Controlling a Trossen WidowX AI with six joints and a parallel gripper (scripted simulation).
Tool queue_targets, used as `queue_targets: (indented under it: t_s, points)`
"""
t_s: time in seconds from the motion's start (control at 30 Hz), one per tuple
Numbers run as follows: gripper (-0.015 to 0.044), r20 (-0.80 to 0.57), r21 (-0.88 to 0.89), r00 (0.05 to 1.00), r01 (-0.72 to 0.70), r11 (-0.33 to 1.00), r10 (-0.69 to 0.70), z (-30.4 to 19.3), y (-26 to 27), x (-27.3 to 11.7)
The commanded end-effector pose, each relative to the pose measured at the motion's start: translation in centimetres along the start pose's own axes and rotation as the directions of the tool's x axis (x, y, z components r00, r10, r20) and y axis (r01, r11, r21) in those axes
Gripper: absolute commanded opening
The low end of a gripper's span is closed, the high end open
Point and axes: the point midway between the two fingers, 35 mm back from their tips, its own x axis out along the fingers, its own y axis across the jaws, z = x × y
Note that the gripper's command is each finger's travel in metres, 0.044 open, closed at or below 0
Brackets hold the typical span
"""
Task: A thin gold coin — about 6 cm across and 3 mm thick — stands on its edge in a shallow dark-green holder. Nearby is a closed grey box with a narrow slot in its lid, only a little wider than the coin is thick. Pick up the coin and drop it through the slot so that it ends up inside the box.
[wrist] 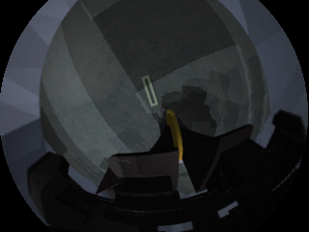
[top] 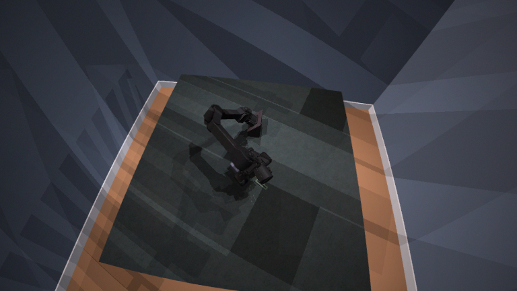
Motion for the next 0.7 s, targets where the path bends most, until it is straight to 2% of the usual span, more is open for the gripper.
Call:
queue_targets:
  t_s: [0.0,0.67]
  points:
    - [0.0000,0.005,-0.002,1.000,0.007,1.000,-0.007,-0.9,-0.4,-0.2]
    - [0.0000,0.002,-0.003,1.000,0.008,1.000,-0.008,-5.9,-1.5,0.0]
